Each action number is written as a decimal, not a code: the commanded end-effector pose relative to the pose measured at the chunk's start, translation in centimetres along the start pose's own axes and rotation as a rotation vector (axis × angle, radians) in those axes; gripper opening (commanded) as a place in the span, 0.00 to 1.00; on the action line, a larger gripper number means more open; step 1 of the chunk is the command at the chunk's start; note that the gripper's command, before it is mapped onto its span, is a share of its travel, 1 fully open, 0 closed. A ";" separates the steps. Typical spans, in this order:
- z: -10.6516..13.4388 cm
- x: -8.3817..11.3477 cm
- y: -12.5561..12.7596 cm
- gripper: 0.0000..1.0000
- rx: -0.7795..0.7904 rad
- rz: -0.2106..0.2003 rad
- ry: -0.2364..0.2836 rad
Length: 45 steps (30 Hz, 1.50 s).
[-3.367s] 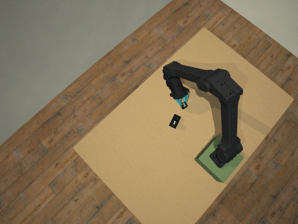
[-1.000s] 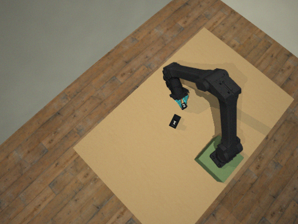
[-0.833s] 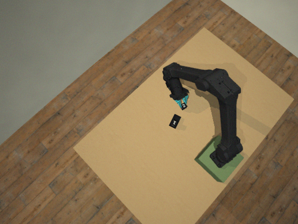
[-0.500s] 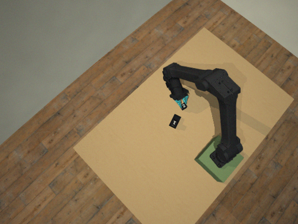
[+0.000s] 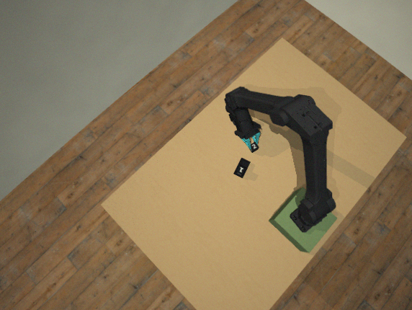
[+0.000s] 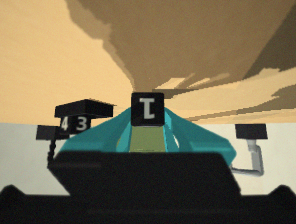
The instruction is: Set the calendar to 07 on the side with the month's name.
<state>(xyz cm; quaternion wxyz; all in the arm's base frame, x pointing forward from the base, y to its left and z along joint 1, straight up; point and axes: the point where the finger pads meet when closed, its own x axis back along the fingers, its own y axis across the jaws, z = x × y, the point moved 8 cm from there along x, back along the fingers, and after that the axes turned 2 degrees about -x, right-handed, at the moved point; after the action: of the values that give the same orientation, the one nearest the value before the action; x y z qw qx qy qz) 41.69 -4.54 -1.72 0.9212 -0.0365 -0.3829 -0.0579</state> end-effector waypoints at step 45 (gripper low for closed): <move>-1.2 0.8 0.3 0.38 0.015 0.004 -0.029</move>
<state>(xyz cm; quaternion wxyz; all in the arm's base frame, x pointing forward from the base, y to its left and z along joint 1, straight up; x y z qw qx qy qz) 41.69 -4.54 -1.72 0.9212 -0.0365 -0.3829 -0.0579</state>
